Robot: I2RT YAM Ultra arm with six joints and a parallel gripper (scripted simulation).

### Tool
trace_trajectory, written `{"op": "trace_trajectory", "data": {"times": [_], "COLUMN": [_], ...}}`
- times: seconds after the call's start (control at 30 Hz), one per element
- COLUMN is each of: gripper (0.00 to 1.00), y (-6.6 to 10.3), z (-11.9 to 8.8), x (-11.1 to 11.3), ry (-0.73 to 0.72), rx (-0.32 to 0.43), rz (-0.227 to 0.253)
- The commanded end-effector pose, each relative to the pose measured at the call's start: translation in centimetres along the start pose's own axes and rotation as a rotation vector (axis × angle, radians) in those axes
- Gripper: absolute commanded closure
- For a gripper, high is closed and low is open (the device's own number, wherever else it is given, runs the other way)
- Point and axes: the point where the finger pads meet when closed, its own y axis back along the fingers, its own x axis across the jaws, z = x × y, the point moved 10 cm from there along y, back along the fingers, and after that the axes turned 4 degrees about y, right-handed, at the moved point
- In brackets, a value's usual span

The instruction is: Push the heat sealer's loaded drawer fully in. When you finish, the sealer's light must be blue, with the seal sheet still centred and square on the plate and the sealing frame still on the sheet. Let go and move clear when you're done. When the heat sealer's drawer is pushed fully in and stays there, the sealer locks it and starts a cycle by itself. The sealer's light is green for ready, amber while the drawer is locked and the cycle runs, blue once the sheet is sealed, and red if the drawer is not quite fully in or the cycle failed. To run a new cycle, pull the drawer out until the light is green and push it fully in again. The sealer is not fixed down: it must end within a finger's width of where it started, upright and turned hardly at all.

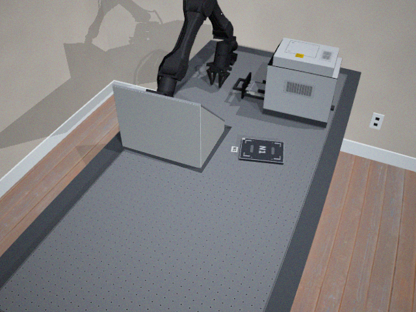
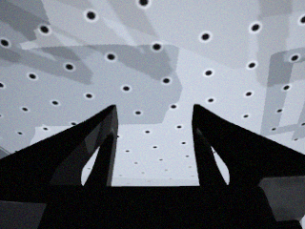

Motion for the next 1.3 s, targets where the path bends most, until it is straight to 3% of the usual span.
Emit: {"op": "trace_trajectory", "data": {"times": [0.0, 0.1, 0.13, 0.17, 0.2, 0.27, 0.3, 0.33, 0.37, 0.4, 0.5, 0.53, 0.57, 0.6, 0.7, 0.73, 0.77, 0.8, 0.83, 0.9, 0.97, 1.07, 1.1, 1.17, 1.2, 1.27], "gripper": [0.55, 0.55, 0.55, 0.55, 0.55, 0.55, 0.55, 0.55, 0.55, 0.55, 0.55, 0.55, 0.55, 0.55, 0.55, 0.55, 0.55, 0.55, 0.55, 0.55, 0.55, 0.55, 0.55, 0.55, 0.7, 0.7], "y": [0.2, 0.3, -0.6, 0.1, -1.0, -0.1, -1.3, -1.0, -1.6, -1.1, -1.3, -1.5, -2.3, -1.8, -2.4, -3.1, -2.1, -2.1, -3.4, -3.2, -4.0, -4.0, -2.9, -2.8, -2.7, -1.9], "z": [0.0, -2.0, -2.2, -2.4, -2.3, -3.1, -3.1, -3.6, -3.6, -2.8, -2.9, -3.1, -4.6, -3.6, -4.1, -5.4, -5.8, -5.9, -6.2, -5.3, -6.8, -6.8, -6.6, -6.3, -6.3, -6.4], "x": [-0.4, -1.0, -1.1, -1.1, -1.3, -1.3, -1.3, -1.5, -0.8, -0.6, -0.5, -0.4, -0.6, -0.4, -0.1, -0.3, -0.2, -0.3, -1.0, -1.2, -1.5, -1.5, -1.2, -1.2, -0.6, -0.3], "ry": [0.026, 0.02, 0.022, 0.025, 0.027, 0.03, 0.035, 0.034, 0.067, 0.088, 0.104, 0.117, 0.113, 0.134, 0.183, 0.18, 0.183, 0.179, 0.14, 0.093, 0.086, 0.086, 0.094, 0.095, 0.111, 0.113], "rx": [0.063, 0.069, 0.123, 0.102, 0.157, 0.138, 0.199, 0.198, 0.235, 0.227, 0.255, 0.276, 0.318, 0.305, 0.384, 0.421, 0.39, 0.39, 0.452, 0.462, 0.511, 0.511, 0.475, 0.467, 0.427, 0.38], "rz": [-0.028, -0.031, -0.037, -0.037, -0.042, -0.043, -0.046, -0.047, -0.047, -0.054, -0.061, -0.066, -0.065, -0.071, -0.087, -0.086, -0.087, -0.088, -0.1, -0.121, -0.123, -0.123, -0.122, -0.122, -0.143, -0.191]}}
